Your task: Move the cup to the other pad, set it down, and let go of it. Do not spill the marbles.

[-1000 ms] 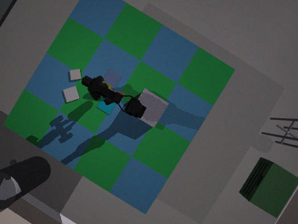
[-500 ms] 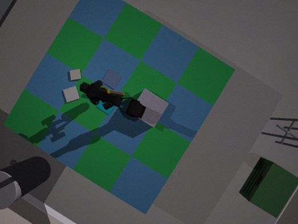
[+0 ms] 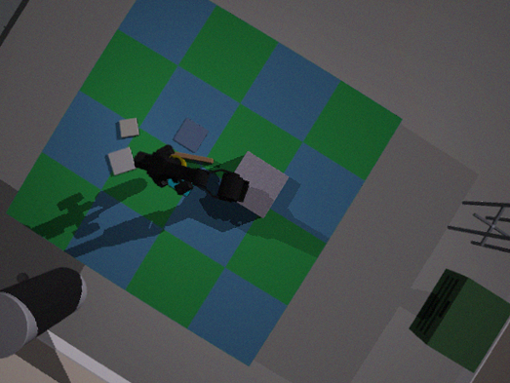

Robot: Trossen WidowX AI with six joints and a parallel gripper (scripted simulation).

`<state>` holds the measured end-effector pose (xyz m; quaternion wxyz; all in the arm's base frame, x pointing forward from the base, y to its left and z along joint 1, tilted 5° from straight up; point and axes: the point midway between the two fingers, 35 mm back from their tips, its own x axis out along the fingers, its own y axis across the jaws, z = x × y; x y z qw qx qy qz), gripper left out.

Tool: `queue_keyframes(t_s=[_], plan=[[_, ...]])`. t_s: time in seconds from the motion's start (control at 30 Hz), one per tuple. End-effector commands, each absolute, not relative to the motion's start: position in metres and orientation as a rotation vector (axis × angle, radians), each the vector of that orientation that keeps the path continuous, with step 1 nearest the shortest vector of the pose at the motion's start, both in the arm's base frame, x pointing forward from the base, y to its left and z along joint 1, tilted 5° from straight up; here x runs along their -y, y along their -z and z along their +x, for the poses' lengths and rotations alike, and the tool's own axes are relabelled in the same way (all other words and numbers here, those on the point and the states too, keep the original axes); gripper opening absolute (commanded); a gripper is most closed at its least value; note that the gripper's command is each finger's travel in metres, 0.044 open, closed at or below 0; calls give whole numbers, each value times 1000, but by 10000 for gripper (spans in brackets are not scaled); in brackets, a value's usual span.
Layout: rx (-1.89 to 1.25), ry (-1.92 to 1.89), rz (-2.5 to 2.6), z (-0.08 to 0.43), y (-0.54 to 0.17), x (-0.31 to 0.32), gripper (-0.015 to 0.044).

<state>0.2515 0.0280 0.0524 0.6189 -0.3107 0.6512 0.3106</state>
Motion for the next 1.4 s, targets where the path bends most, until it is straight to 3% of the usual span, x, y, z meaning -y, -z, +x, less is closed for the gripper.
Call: queue_keyframes(t_s=[0.0,1.37], plan=[[-1505,-717,-706,247,-51,-35,0],[-1504,-721,-703,233,-25,-75,0]])
